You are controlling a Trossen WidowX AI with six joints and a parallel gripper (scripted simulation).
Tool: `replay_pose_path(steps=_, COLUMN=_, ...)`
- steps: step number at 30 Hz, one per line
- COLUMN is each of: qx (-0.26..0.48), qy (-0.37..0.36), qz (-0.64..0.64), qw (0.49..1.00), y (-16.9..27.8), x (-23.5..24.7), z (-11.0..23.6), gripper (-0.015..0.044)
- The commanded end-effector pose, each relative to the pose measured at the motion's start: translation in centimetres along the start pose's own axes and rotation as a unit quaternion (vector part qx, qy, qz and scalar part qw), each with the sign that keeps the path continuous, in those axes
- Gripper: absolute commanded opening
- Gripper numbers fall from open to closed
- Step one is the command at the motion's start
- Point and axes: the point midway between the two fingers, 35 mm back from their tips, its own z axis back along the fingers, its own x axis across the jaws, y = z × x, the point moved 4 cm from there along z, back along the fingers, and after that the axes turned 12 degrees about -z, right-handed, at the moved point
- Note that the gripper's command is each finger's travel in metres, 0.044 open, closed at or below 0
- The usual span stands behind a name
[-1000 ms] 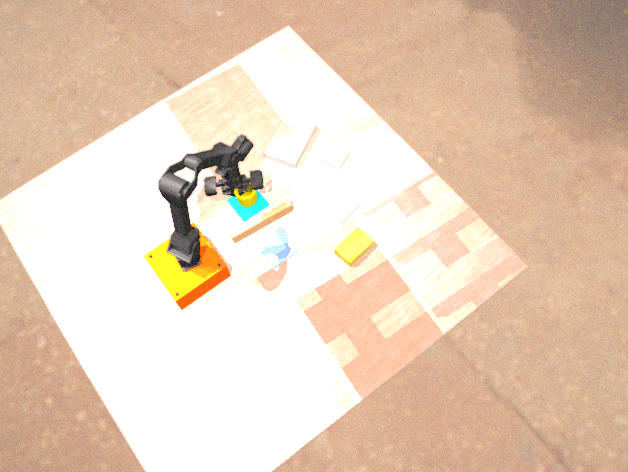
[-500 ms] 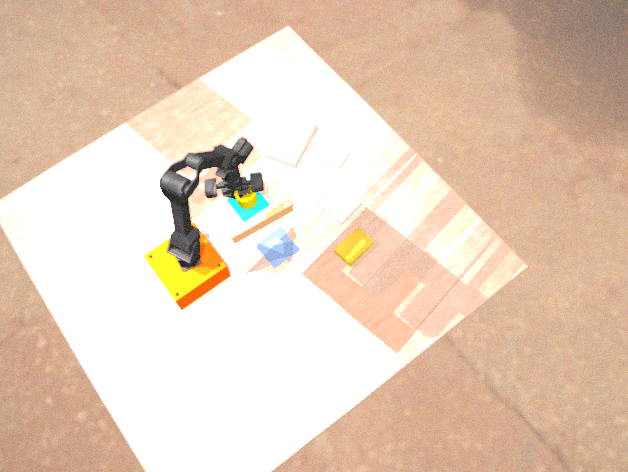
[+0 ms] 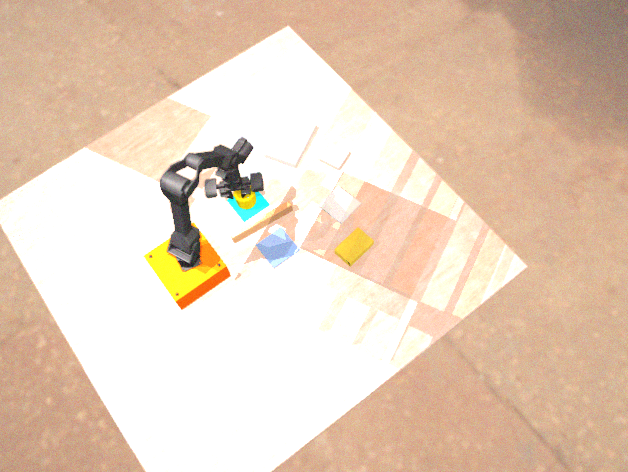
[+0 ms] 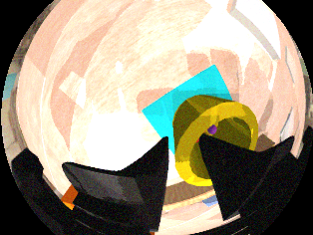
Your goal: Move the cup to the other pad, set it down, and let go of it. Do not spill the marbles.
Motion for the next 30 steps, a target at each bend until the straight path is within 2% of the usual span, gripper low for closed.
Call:
replay_pose_path(steps=1, qx=0.000, qy=0.000, qz=0.000, qw=1.000, y=0.0, x=0.0, z=0.1, gripper=0.0146)
replay_pose_path(steps=30, qx=0.000, qy=-0.002, qz=-0.002, qw=1.000, y=0.2, x=0.0, z=4.5, gripper=0.0146)
